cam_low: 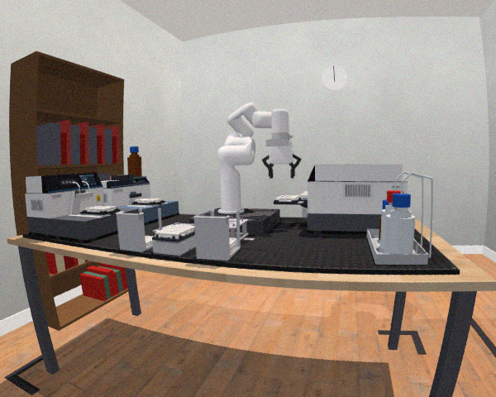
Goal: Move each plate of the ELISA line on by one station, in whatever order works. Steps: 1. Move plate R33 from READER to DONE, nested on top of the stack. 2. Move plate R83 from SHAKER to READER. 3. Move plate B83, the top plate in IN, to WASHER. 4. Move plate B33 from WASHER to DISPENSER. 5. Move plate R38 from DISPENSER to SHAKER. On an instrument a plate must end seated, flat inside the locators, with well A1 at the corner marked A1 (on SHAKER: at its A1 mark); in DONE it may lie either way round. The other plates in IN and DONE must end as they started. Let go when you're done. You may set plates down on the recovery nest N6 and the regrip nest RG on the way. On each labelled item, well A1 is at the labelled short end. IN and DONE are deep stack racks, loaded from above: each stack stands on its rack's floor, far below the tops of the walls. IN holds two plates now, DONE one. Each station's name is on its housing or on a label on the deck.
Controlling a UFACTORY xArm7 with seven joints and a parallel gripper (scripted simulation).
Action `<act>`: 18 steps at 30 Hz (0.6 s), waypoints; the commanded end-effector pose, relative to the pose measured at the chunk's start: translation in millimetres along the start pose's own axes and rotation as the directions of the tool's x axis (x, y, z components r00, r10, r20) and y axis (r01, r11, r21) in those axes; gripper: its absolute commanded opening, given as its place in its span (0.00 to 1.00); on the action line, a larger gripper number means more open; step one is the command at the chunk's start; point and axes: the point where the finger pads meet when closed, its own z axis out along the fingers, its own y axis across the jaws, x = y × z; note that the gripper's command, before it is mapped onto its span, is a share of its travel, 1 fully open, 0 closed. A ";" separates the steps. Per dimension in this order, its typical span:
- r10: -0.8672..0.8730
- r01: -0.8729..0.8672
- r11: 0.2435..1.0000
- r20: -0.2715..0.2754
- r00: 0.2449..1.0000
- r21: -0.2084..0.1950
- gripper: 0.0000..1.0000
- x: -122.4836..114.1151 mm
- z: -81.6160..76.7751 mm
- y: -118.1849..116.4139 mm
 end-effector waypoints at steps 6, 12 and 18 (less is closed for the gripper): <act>0.001 -0.001 1.000 -0.001 1.000 0.003 1.00 -28.9 -1.2 -6.9; 0.001 -0.001 1.000 -0.001 1.000 0.003 1.00 -42.0 -1.1 -9.7; 0.001 -0.001 1.000 -0.001 1.000 0.003 1.00 -61.6 -1.1 -13.8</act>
